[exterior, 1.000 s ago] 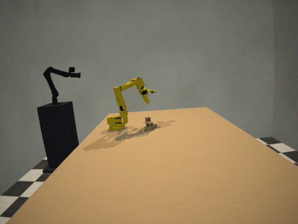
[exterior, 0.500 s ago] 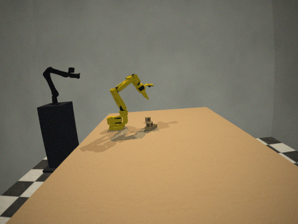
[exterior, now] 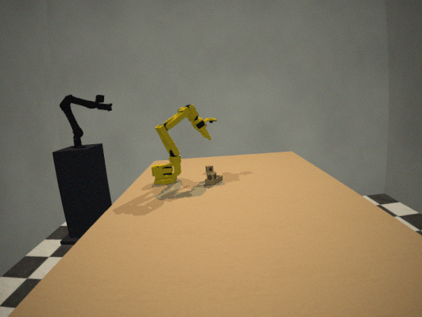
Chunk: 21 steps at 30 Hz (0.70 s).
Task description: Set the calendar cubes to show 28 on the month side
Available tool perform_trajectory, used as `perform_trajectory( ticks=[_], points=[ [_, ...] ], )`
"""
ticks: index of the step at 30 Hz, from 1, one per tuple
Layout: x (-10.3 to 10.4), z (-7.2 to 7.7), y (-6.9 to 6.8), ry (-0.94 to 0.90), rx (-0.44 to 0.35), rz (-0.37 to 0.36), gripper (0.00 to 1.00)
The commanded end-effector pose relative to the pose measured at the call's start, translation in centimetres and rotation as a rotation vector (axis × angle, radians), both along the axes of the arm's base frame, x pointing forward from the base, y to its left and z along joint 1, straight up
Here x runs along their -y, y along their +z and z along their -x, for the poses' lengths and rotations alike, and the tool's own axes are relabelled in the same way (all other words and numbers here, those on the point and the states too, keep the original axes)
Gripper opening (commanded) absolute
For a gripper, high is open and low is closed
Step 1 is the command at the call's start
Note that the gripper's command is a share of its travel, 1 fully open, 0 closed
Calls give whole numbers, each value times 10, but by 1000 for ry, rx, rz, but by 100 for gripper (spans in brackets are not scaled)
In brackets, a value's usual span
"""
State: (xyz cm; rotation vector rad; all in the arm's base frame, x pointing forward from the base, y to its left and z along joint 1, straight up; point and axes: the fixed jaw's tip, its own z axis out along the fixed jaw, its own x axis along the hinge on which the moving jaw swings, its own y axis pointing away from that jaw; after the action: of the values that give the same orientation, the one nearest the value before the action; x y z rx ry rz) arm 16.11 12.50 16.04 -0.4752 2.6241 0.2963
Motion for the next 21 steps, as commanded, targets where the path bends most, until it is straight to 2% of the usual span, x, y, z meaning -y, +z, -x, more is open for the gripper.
perform_trajectory(
  ticks=[1,15,17,21],
  points=[
    [1,0,10,26,57,-18,35],
    [4,3,3,362,173,146,35],
    [4,3,3,362,173,146,35],
    [5,4,0,491,217,210,35]
  ],
)
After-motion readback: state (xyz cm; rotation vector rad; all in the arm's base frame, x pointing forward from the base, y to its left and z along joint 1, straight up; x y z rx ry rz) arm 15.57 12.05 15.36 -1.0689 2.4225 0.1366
